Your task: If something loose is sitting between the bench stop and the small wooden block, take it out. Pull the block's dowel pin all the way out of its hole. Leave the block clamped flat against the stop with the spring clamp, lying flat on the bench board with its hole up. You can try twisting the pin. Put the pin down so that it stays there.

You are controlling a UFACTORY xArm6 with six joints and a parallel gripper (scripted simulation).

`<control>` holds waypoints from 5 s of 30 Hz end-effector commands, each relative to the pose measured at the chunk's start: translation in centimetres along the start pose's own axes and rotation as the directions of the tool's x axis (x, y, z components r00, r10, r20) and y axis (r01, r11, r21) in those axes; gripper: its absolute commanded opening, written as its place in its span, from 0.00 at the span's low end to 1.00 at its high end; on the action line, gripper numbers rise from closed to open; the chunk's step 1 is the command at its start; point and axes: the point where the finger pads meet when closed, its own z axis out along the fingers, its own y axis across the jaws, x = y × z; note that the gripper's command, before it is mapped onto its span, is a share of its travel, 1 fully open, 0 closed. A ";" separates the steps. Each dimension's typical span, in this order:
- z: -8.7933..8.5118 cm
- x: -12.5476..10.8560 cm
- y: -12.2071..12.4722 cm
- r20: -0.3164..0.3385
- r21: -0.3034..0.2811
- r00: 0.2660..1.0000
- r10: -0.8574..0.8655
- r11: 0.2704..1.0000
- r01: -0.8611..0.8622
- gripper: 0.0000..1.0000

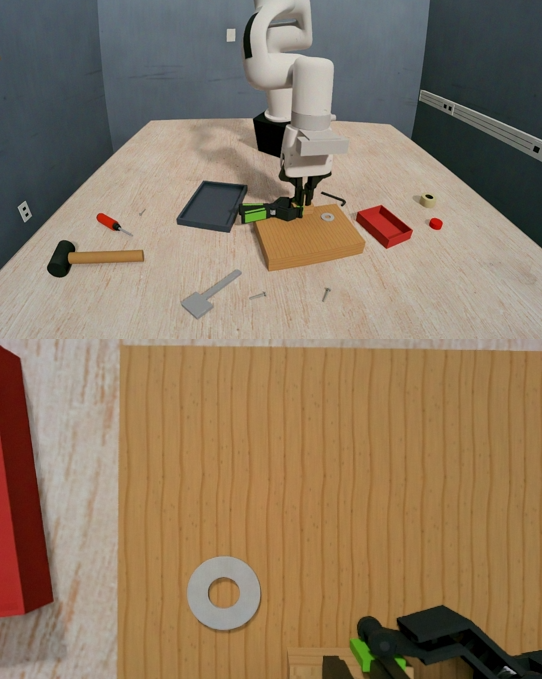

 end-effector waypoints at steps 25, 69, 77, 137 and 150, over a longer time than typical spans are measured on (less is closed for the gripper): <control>-0.1 0.1 0.0 -0.002 0.000 1.000 0.000 1.000 0.000 0.00; -0.1 0.1 0.0 -0.002 0.000 1.000 -0.006 1.000 0.006 0.00; -0.1 0.1 0.0 -0.002 0.000 1.000 -0.011 1.000 0.011 0.00; -0.1 0.1 0.0 -0.002 -0.001 0.996 -0.086 0.996 0.086 0.00; -0.1 0.1 0.0 -0.002 -0.001 0.993 -0.121 0.993 0.121 0.00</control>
